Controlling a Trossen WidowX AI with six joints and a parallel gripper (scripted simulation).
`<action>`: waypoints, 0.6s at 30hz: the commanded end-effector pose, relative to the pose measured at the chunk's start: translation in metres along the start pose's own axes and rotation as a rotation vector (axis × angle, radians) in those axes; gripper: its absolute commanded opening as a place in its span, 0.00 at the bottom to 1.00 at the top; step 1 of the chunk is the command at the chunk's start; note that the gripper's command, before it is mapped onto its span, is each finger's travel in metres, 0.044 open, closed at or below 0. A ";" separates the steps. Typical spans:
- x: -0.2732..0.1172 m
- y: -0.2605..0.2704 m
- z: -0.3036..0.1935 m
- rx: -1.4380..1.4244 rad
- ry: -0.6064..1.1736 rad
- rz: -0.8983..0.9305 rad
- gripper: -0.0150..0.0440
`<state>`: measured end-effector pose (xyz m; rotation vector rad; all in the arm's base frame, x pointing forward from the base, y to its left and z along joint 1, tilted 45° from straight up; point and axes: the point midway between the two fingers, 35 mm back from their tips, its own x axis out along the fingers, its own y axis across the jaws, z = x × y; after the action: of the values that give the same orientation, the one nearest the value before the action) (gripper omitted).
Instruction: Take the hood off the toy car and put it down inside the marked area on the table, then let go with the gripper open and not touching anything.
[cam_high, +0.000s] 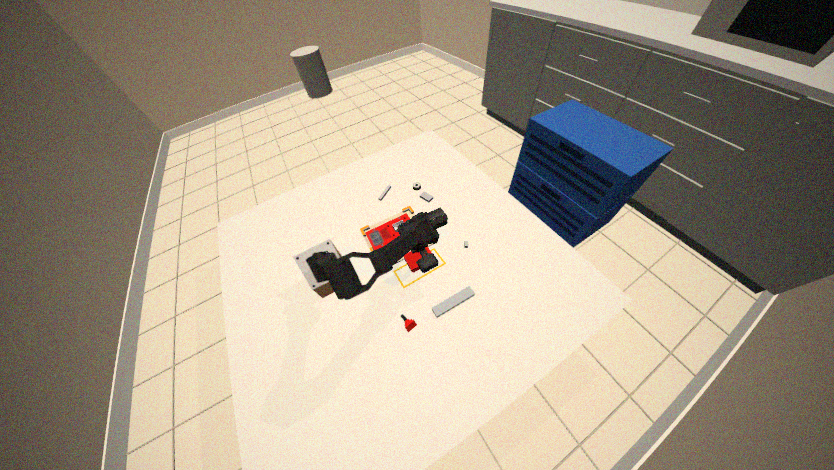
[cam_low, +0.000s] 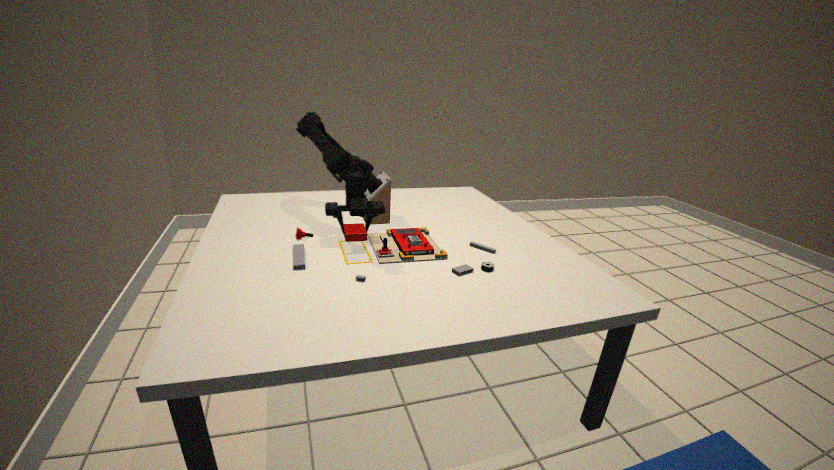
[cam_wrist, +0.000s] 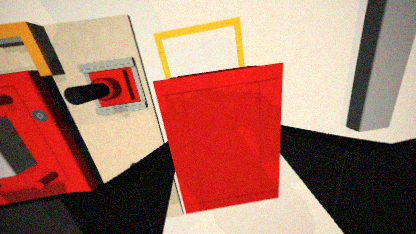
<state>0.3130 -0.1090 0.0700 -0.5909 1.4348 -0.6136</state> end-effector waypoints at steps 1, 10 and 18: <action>0.005 0.002 -0.002 -0.009 0.006 0.000 0.25; 0.013 0.001 -0.003 -0.009 0.006 -0.001 0.25; 0.020 0.001 -0.003 -0.009 0.006 -0.002 0.25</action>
<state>0.3129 -0.1211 0.0589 -0.5934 1.4340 -0.6162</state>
